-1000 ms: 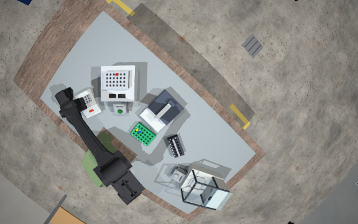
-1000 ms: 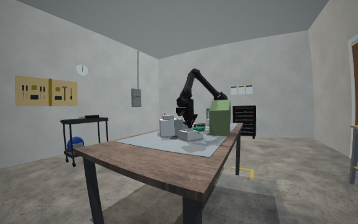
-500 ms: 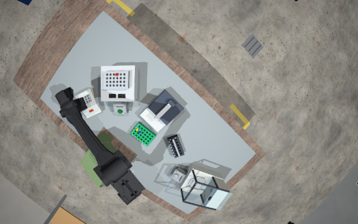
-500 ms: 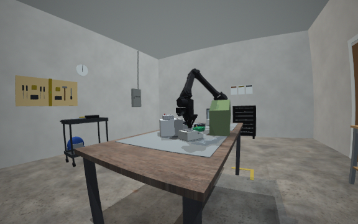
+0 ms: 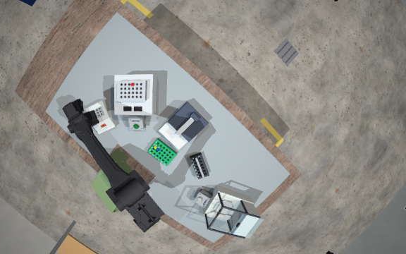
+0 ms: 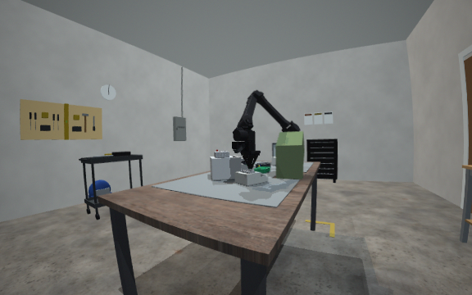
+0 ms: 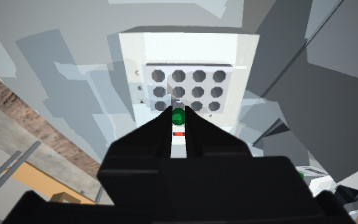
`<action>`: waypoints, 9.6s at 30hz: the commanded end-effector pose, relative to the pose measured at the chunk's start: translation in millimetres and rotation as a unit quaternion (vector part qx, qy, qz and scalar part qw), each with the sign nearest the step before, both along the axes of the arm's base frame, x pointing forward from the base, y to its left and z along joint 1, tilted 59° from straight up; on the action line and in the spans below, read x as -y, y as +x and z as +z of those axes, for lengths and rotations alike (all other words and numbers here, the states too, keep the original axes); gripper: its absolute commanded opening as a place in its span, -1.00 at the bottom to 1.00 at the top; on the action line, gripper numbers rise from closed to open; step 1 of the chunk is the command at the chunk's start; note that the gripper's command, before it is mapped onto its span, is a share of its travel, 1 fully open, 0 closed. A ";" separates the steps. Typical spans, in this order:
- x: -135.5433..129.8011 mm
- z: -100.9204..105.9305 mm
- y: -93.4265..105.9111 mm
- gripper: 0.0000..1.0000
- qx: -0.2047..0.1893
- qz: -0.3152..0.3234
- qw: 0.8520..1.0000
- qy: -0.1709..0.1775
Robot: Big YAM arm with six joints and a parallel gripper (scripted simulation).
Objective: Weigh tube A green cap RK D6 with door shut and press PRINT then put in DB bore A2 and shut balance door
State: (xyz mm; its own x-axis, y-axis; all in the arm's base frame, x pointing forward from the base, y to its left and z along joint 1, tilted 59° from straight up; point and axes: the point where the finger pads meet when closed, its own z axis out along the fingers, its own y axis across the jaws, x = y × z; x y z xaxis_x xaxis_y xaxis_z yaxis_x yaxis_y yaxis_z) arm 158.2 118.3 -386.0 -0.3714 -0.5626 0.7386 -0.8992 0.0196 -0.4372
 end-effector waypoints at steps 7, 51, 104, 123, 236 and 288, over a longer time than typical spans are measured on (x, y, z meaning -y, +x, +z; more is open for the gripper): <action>5.7 -6.3 4.5 -0.82 -0.002 -0.008 1.000 -0.001; -1.6 -7.2 7.8 -0.82 0.001 -0.008 1.000 0.001; -40.9 10.0 4.8 -0.28 0.012 0.002 1.000 0.019; -27.3 7.3 2.5 -0.28 0.005 -0.003 1.000 0.010; -92.8 33.6 -20.4 -0.40 0.007 0.001 1.000 0.013; -159.8 72.8 -39.7 -0.40 0.006 0.001 1.000 0.016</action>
